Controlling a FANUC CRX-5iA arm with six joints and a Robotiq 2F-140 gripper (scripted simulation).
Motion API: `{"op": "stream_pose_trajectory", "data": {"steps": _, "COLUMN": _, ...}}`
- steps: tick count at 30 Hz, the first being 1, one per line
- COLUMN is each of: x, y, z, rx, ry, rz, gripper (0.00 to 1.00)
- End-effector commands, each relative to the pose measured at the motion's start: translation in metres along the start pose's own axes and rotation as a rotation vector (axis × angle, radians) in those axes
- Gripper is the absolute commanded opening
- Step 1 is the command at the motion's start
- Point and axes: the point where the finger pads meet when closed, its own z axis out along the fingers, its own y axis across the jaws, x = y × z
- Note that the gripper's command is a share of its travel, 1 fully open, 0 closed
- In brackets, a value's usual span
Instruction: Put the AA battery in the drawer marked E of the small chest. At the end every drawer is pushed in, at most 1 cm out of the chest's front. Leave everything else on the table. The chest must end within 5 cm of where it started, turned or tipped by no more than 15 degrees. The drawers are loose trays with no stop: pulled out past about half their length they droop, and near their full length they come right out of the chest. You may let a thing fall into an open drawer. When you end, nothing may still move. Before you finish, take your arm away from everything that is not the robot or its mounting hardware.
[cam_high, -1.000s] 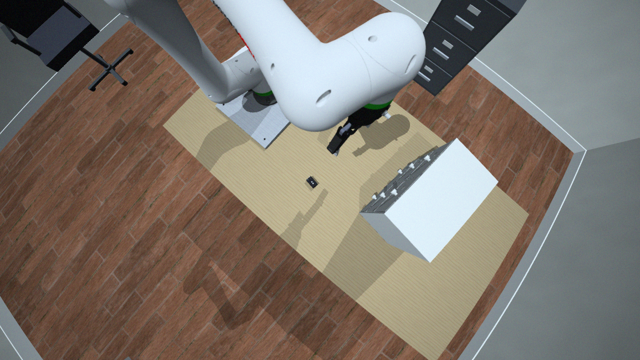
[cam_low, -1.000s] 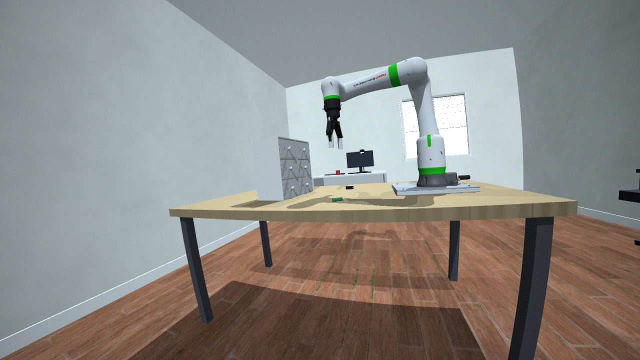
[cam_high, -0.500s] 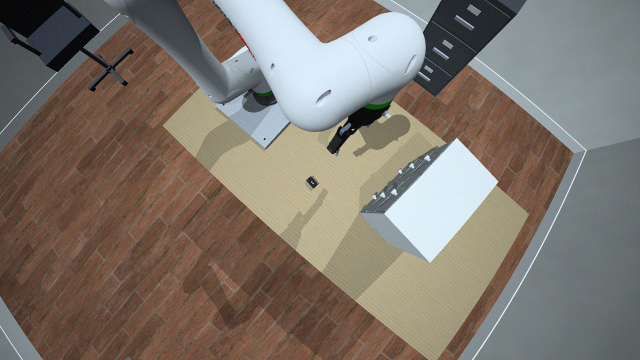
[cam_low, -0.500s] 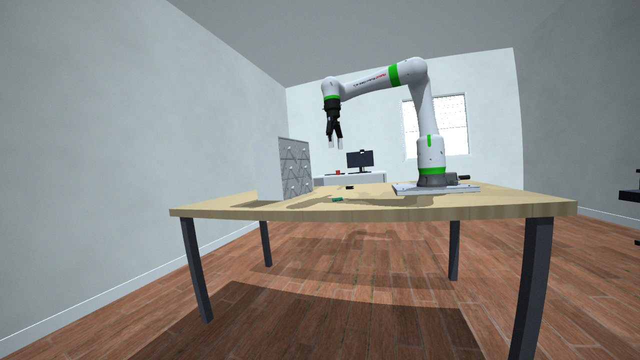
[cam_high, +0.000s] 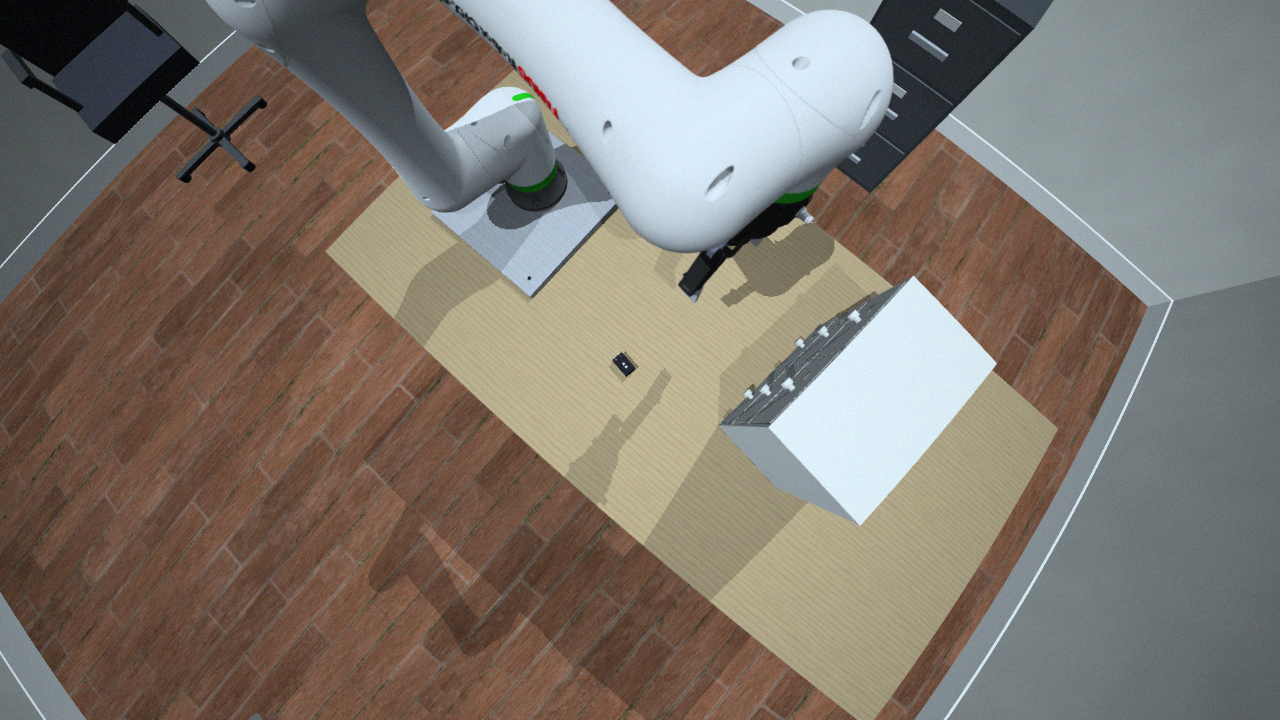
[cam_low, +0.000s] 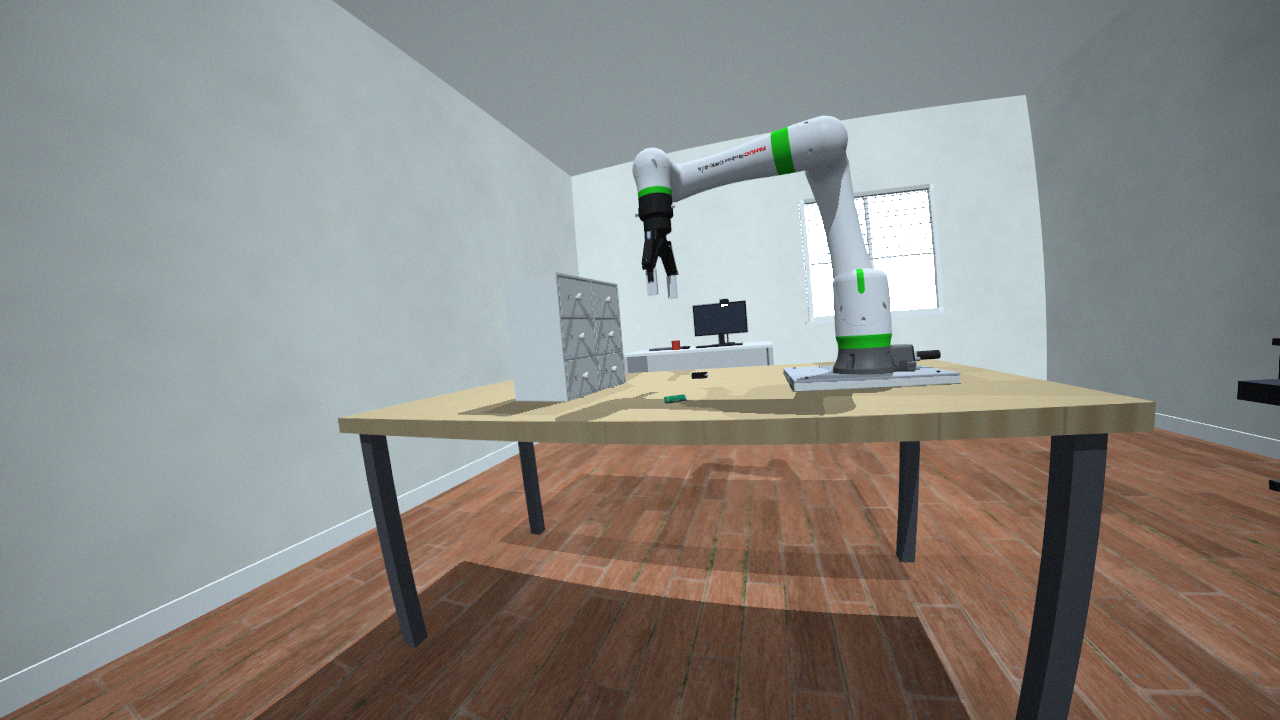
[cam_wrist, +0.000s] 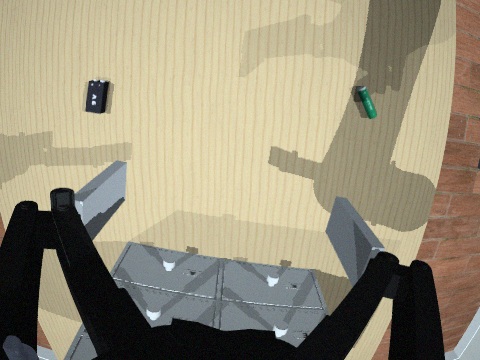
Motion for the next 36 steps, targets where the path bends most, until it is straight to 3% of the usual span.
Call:
{"op": "stream_pose_trajectory", "data": {"steps": 1, "x": -0.01, "y": 0.028, "z": 0.0, "rx": 0.001, "ry": 0.0, "rz": 0.001, "gripper": 1.0}}
{"op": "stream_pose_trajectory", "data": {"steps": 7, "x": -0.028, "y": 0.088, "z": -0.001, "rx": 0.001, "ry": 0.0, "rz": 0.001, "gripper": 1.0}}
{"op": "stream_pose_trajectory", "data": {"steps": 9, "x": -0.028, "y": 0.088, "z": -0.001, "rx": 0.001, "ry": 0.0, "rz": 0.001, "gripper": 1.0}}
{"op": "stream_pose_trajectory", "data": {"steps": 15, "x": -0.039, "y": 0.122, "z": -0.001, "rx": 0.001, "ry": 0.0, "rz": 0.001, "gripper": 1.0}}
{"op": "stream_pose_trajectory", "data": {"steps": 28, "x": -0.041, "y": 0.126, "z": 0.0, "rx": 0.001, "ry": -0.007, "rz": 0.001, "gripper": 1.0}}
{"op": "stream_pose_trajectory", "data": {"steps": 36, "x": -0.045, "y": 0.126, "z": 0.004, "rx": 0.001, "ry": -0.064, "rz": 0.001, "gripper": 1.0}}
